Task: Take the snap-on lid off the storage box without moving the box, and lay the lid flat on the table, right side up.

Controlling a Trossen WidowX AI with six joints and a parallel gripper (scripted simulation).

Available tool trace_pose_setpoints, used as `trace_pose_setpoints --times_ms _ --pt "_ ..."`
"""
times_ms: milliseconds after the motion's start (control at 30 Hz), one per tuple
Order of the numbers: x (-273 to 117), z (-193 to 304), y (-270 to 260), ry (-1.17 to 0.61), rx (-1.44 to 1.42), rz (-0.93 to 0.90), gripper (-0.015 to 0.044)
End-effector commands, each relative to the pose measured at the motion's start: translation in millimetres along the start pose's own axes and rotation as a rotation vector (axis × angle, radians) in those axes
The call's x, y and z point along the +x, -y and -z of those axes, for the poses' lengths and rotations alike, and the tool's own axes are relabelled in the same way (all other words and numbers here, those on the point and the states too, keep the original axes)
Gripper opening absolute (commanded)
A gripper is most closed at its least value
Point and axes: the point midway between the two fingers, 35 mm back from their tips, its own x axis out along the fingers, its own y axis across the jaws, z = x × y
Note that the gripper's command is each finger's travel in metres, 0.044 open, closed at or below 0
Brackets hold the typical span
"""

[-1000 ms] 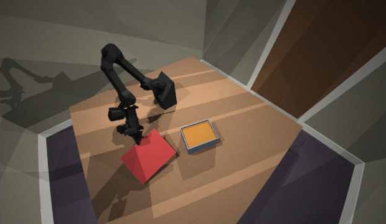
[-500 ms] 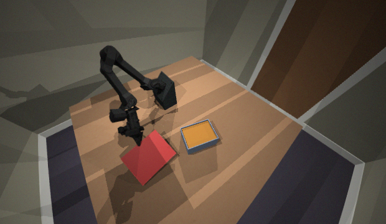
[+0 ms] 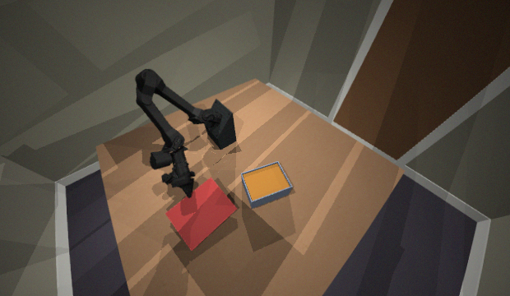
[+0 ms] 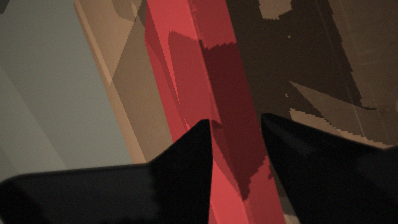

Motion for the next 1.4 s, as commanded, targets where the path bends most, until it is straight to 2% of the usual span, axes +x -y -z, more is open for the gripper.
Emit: trace_pose_setpoints --times_ms 0,67,133,333,367,1367 --pt "0 -1 0 -0.001 0.006 0.01 0.021" --pt "0 -1 0 -0.001 0.006 0.01 0.0262" --pt "0 -1 0 -0.001 0.006 0.01 0.0275" --pt "-8 2 10 -0.002 0.005 0.011 0.0433" --pt "-10 2 11 -0.002 0.005 0.011 0.044" --pt "-54 2 48 -0.004 0.002 0.014 0.044"
